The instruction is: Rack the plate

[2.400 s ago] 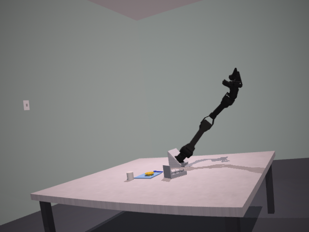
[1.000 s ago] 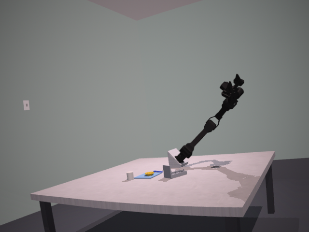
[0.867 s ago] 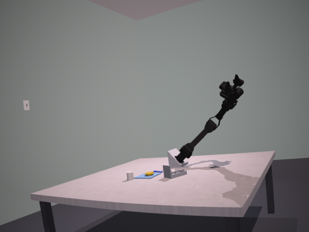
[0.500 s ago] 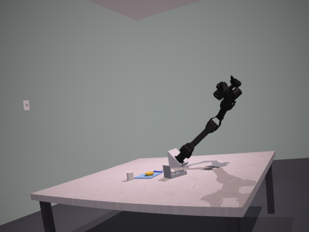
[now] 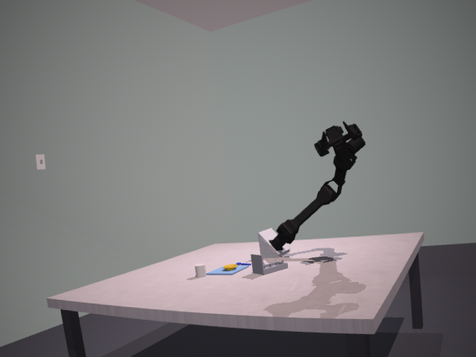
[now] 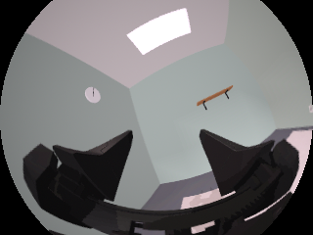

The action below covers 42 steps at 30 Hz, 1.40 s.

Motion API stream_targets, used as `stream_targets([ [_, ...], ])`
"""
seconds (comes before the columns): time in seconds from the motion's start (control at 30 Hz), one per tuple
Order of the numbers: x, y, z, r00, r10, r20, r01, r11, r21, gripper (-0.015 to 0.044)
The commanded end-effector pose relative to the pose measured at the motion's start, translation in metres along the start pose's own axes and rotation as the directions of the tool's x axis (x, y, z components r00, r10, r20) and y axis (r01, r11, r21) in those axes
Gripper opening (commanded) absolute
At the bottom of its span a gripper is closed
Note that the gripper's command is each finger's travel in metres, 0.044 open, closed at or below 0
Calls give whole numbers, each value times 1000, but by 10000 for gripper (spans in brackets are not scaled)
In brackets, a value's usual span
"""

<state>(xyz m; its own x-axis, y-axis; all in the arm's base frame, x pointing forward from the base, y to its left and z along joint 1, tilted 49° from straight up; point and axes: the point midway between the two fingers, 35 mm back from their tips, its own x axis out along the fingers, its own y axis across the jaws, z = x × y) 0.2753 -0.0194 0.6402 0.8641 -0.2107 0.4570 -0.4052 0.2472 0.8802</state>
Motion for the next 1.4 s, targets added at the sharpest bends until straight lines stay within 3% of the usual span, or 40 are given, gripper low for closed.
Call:
stream_targets([
  [0.0, 13, -27, -10, 997, -68, -30, 65, 994, -91, 400],
  [0.37, 40, -107, -30, 953, -284, -103, 226, 896, -382, 400],
  [0.7, 53, -188, -40, 858, -489, -160, 302, 731, -612, 400],
  [1.03, 51, -274, -42, 701, -681, -209, 291, 542, -789, 400],
  [1.37, 31, -360, -36, 484, -836, -258, 200, 392, -898, 400],
])
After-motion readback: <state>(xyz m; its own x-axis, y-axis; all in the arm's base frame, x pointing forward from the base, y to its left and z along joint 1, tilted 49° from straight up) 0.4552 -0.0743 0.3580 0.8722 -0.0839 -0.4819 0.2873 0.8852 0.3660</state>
